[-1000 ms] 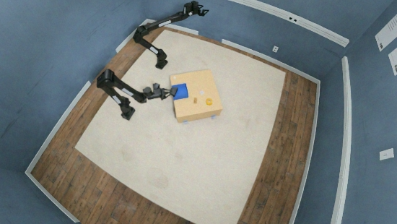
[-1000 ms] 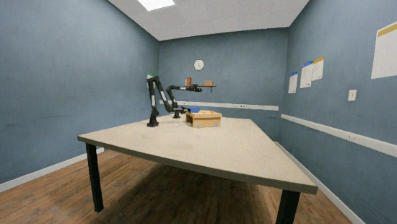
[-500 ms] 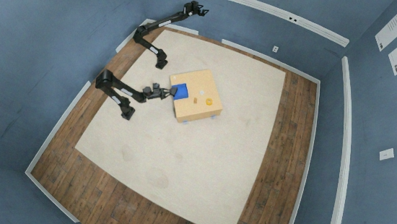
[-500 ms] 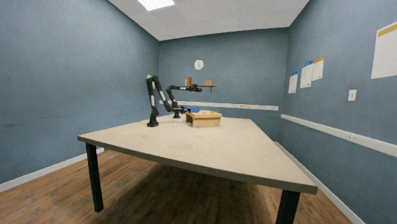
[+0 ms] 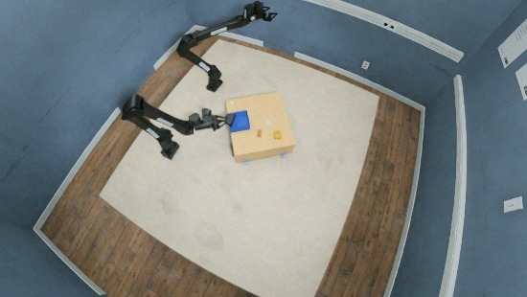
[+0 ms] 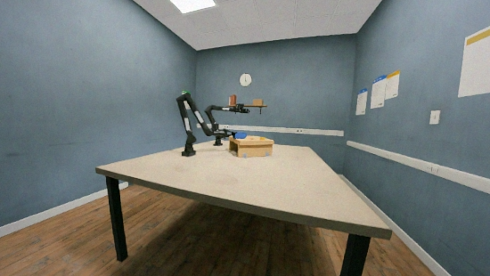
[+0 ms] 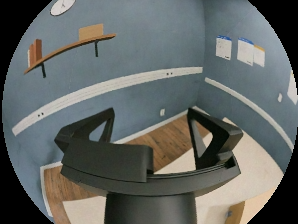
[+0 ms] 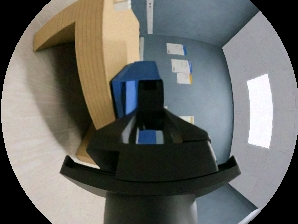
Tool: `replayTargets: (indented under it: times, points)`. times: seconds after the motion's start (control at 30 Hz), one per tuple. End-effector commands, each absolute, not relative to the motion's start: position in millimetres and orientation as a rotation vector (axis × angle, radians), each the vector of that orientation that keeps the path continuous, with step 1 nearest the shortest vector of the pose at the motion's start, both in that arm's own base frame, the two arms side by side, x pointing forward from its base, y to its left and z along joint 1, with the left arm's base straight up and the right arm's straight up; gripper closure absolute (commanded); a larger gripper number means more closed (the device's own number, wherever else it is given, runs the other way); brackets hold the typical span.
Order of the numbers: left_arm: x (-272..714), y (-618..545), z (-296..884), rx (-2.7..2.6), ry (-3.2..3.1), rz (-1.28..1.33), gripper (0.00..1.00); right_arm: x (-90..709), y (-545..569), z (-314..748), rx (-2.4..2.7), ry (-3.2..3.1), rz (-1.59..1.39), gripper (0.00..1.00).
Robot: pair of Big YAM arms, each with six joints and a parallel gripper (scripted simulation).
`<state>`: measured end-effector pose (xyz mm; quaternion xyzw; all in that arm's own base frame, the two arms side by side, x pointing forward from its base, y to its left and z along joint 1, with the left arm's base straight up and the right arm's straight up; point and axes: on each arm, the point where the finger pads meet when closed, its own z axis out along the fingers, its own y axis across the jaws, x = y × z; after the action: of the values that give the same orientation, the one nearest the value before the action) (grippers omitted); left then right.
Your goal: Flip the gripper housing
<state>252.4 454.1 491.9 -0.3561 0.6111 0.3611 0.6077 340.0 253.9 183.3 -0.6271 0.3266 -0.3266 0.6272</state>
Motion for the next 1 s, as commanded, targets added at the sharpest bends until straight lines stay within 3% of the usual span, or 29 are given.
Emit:
replayTargets:
  times: [0.0,0.97]
  points:
    - [251.9,455.0,509.8,-0.816,1.372,0.832,0.00,354.0,263.9,223.3,-1.378,0.718,-0.764,0.73]
    - [251.9,455.0,509.8,-0.816,1.372,0.832,0.00,354.1,263.9,259.6,-1.369,0.714,-0.766,0.73]
